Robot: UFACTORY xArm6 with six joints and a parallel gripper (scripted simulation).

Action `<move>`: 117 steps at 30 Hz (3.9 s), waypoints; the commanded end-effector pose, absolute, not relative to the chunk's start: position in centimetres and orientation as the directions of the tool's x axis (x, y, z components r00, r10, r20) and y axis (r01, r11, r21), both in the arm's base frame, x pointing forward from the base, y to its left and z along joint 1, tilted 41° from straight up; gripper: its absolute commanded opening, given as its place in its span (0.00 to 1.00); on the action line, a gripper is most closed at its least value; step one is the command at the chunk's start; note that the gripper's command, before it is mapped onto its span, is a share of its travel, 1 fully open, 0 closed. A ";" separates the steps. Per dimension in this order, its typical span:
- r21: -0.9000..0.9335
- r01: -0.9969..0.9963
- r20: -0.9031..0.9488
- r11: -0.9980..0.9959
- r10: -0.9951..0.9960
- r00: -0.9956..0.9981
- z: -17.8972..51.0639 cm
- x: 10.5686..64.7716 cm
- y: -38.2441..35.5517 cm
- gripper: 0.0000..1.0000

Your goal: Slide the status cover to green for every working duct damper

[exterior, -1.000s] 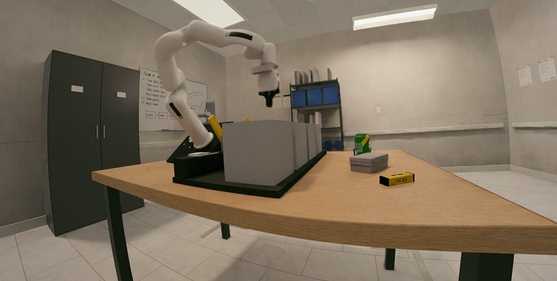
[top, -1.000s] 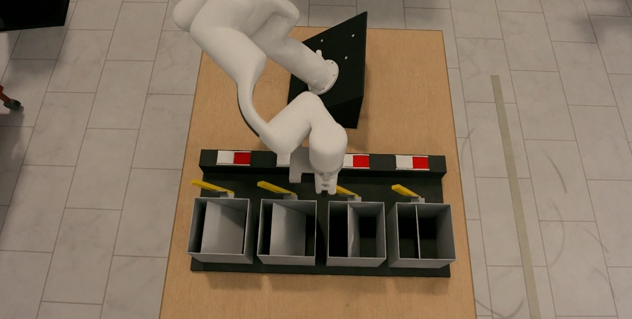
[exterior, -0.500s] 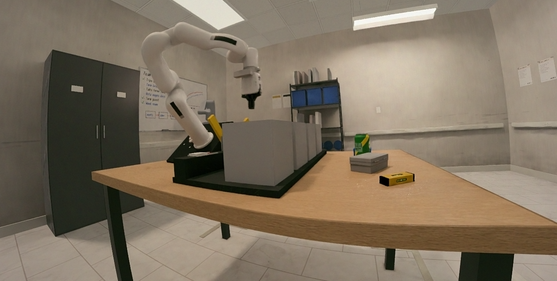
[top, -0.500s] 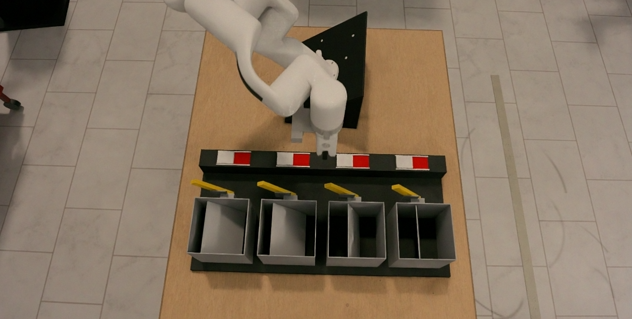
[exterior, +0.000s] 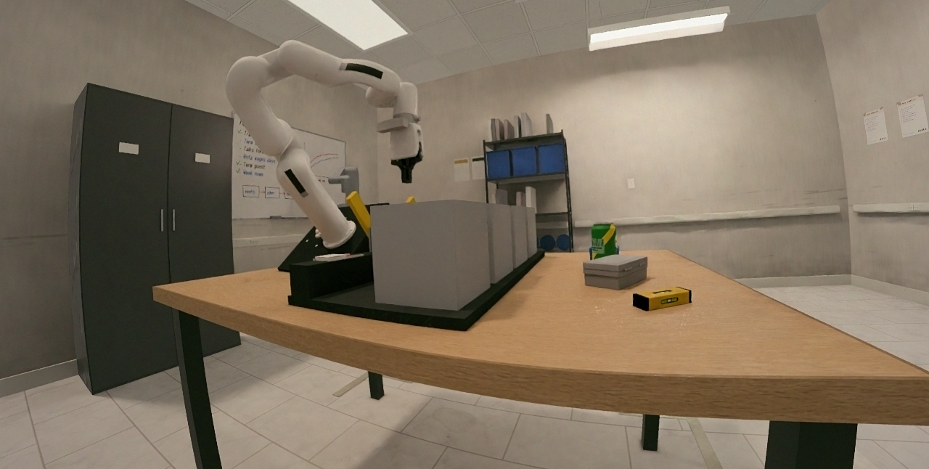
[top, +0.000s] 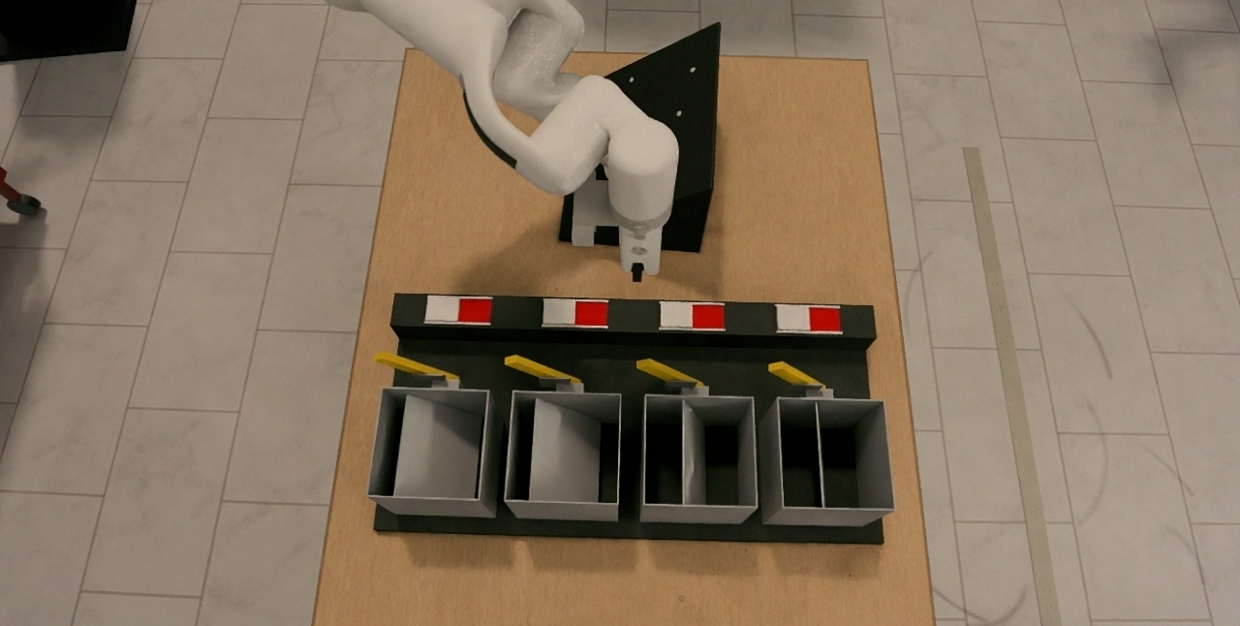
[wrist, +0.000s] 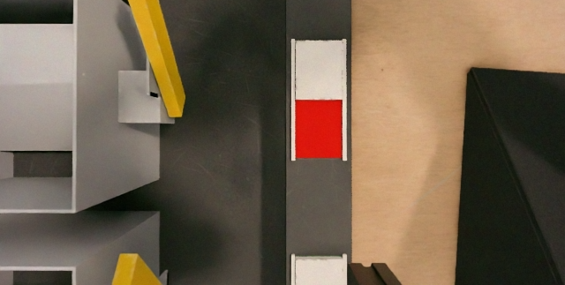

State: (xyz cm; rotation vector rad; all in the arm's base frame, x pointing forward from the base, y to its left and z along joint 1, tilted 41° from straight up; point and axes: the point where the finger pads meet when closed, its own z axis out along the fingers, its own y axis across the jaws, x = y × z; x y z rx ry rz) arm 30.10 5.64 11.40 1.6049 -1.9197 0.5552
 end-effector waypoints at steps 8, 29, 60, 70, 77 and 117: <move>0.042 -0.980 0.657 0.192 -0.745 -0.118 10.5 30.0 4.9 0.00; 0.042 -0.980 0.657 0.192 -0.745 -0.118 6.1 29.0 1.2 0.00; 0.042 -0.980 0.657 0.192 -0.745 -0.118 3.2 28.4 -1.3 0.00; 0.042 -0.980 0.657 0.192 -0.745 -0.118 3.2 28.4 -1.3 0.00; 0.042 -0.980 0.657 0.192 -0.745 -0.118 3.2 28.4 -1.3 0.00; 0.042 -0.980 0.658 0.193 -0.743 -0.118 13.1 26.6 -12.4 0.00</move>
